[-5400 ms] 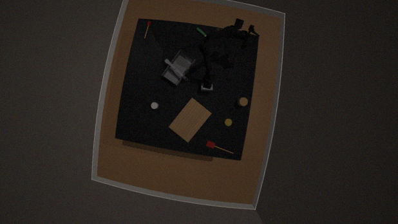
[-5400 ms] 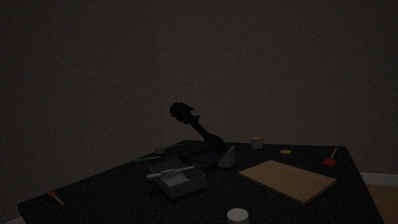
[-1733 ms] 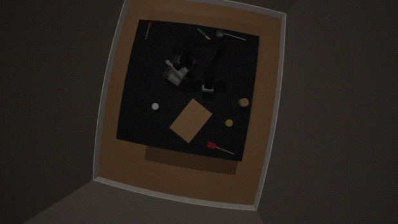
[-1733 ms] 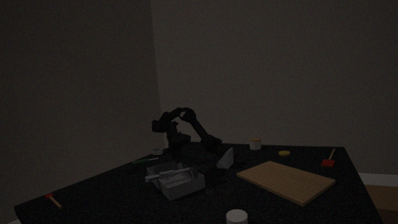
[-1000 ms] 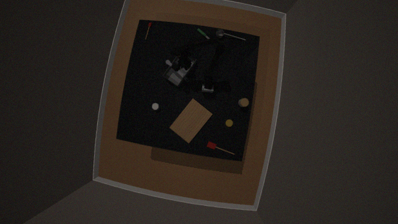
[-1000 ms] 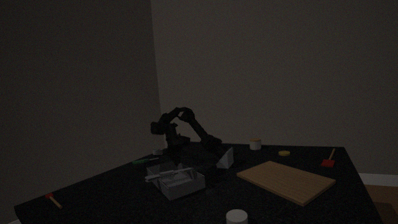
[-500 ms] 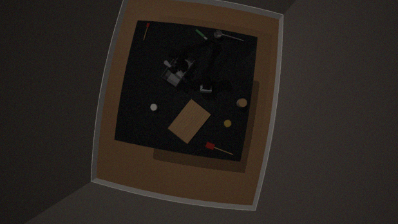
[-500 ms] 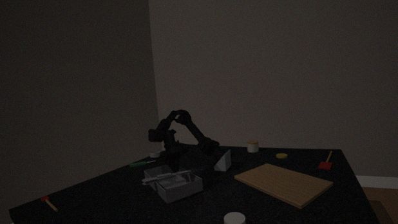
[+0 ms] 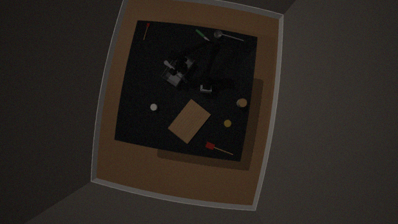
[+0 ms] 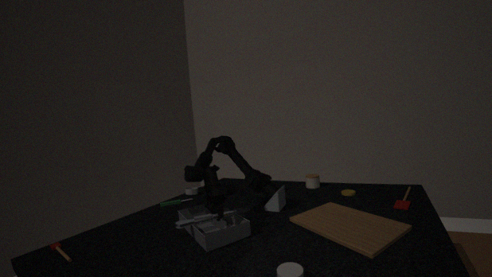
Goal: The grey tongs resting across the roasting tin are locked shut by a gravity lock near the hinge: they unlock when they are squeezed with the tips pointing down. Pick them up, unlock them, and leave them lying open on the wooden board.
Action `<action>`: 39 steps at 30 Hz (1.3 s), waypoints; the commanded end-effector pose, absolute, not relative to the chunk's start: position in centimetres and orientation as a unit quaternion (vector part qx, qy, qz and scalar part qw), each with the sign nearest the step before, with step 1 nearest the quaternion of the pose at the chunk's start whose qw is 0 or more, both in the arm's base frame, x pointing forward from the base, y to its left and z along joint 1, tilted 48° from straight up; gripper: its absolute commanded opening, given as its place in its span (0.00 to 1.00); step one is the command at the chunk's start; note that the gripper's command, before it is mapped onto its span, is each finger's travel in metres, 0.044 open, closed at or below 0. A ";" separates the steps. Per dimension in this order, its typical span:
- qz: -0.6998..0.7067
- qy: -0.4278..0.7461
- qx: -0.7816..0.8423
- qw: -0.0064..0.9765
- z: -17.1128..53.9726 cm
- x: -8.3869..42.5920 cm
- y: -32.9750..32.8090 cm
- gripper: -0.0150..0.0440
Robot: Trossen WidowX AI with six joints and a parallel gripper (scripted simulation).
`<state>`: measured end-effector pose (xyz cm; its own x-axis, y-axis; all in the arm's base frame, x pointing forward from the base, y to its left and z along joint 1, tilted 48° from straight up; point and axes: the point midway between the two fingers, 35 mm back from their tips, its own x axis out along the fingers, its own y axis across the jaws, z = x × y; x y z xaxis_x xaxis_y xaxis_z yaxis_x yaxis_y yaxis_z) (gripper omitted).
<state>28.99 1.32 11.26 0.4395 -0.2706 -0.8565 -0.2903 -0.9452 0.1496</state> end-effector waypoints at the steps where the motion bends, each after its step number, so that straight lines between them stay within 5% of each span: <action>1: 0.508 0.164 -0.846 0.008 10.2 29.1 1.1 0.69; 13: 0.508 0.164 -0.846 0.008 9.1 29.6 0.6 0.69; 20: 0.503 0.166 -0.848 0.009 9.6 29.6 0.6 0.38; 28: 0.503 0.166 -0.848 0.009 9.6 29.6 0.6 0.29; 35: 0.504 0.166 -0.847 0.009 10.0 29.5 1.2 0.00; 39: 0.508 0.164 -0.846 0.010 12.4 28.9 3.9 0.00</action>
